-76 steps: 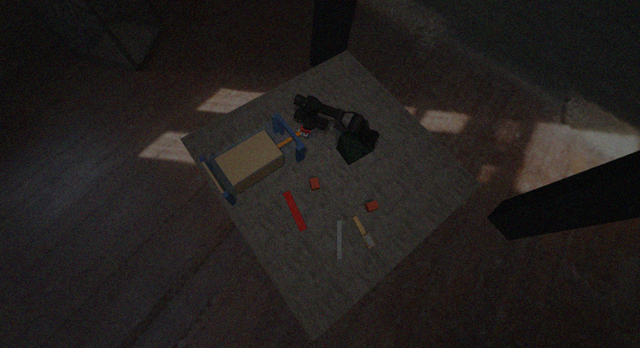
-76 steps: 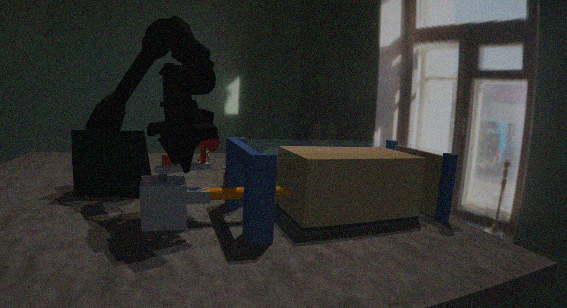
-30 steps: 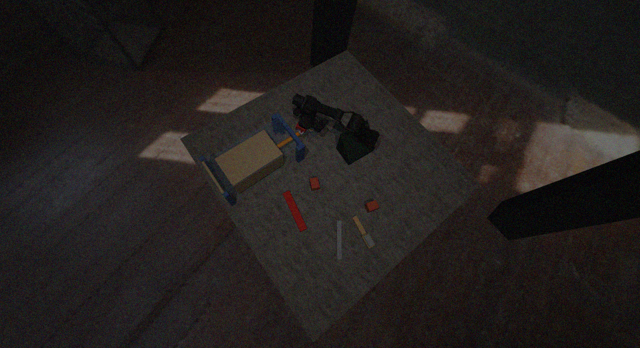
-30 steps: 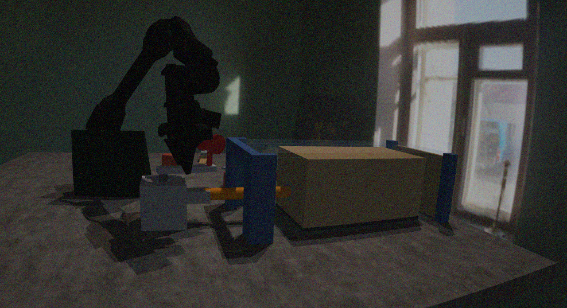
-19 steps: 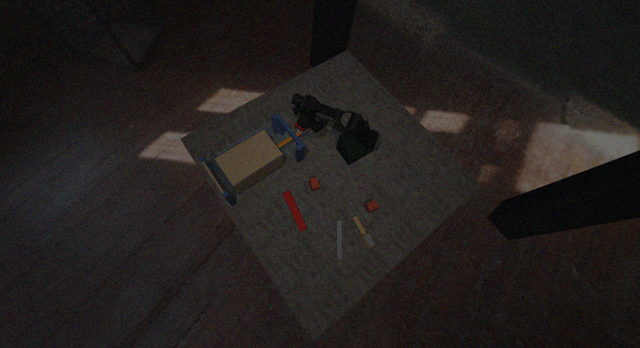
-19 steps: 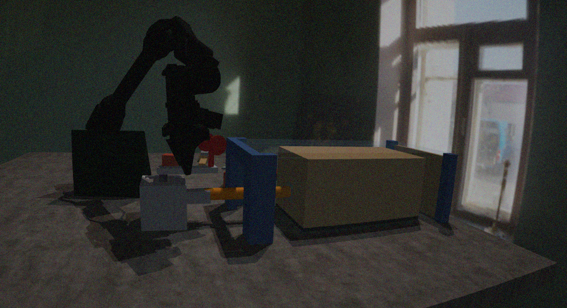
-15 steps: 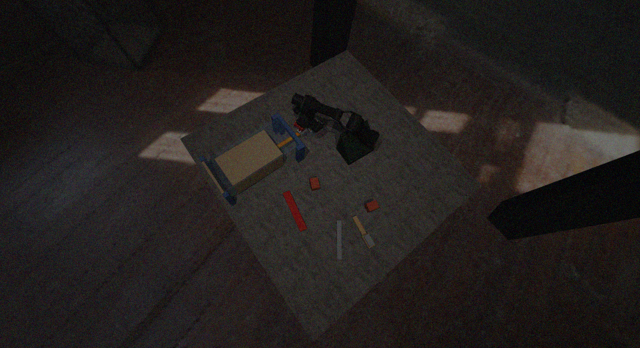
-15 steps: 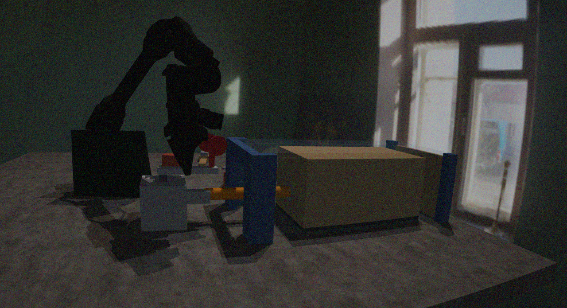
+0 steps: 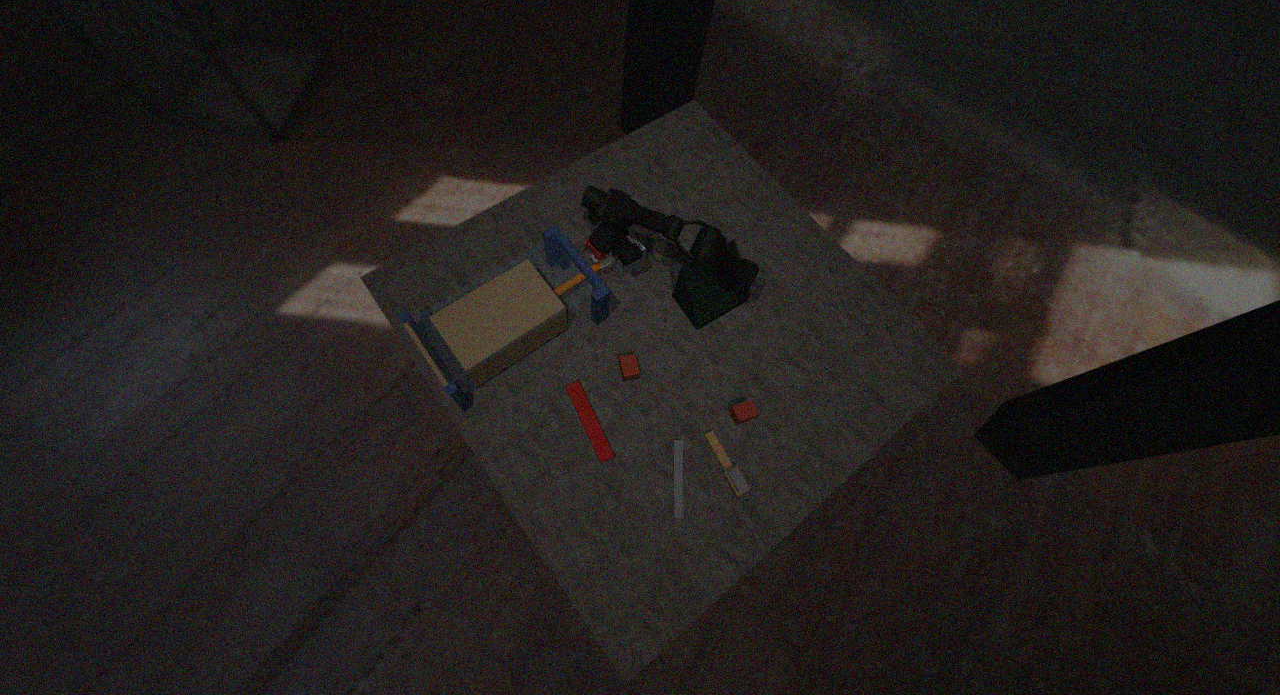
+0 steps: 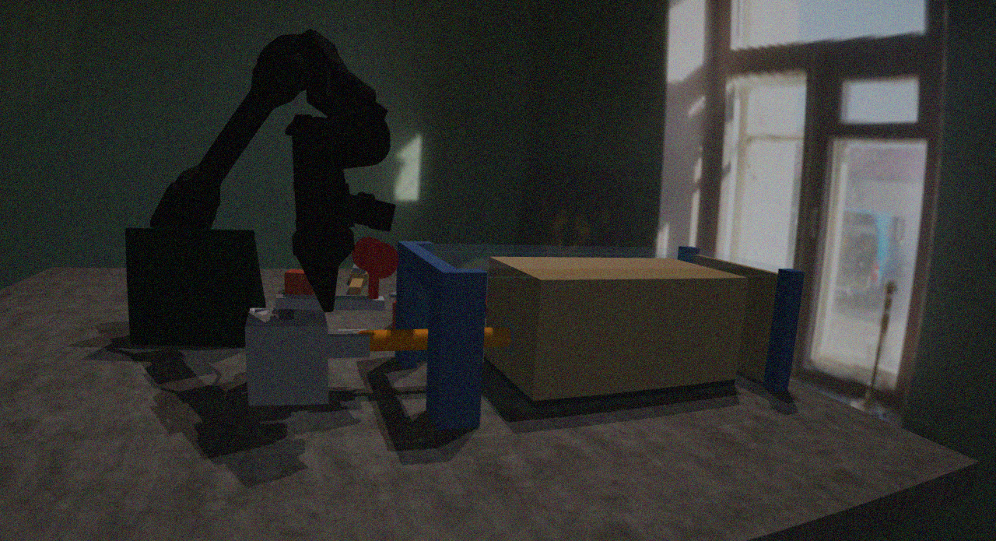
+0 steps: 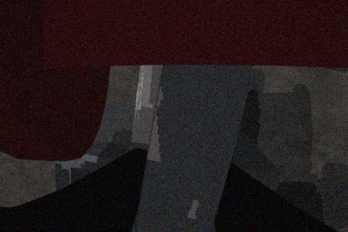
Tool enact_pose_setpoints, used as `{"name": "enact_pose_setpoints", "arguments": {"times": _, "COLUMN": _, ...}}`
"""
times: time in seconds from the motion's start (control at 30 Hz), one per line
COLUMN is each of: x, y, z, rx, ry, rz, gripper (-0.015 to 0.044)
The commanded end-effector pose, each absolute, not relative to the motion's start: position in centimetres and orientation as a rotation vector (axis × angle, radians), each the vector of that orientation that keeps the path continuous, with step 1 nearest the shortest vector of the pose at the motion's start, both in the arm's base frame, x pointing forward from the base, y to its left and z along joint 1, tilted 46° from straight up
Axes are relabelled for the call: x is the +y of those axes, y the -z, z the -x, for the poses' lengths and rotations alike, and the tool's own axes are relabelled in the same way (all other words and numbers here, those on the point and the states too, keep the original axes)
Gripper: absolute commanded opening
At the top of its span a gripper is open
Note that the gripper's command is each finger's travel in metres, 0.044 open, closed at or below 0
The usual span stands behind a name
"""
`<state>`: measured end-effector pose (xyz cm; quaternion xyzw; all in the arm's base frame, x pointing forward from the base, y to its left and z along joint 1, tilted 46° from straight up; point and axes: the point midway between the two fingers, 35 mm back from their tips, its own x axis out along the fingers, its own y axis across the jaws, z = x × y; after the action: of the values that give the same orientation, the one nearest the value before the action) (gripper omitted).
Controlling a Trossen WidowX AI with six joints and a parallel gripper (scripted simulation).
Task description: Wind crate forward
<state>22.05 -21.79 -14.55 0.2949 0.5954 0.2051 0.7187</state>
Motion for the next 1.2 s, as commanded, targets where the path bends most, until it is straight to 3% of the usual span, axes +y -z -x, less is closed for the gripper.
{"name": "enact_pose_setpoints", "arguments": {"times": 0.0, "x": -21.9, "y": 14.9, "z": -22.0, "rx": 1.342, "ry": -0.411, "rz": -0.698, "gripper": 0.0}}
{"name": "enact_pose_setpoints", "arguments": {"times": 1.17, "x": -21.1, "y": 15.9, "z": -22.1, "rx": 1.353, "ry": -0.381, "rz": -0.731, "gripper": 0.0}}
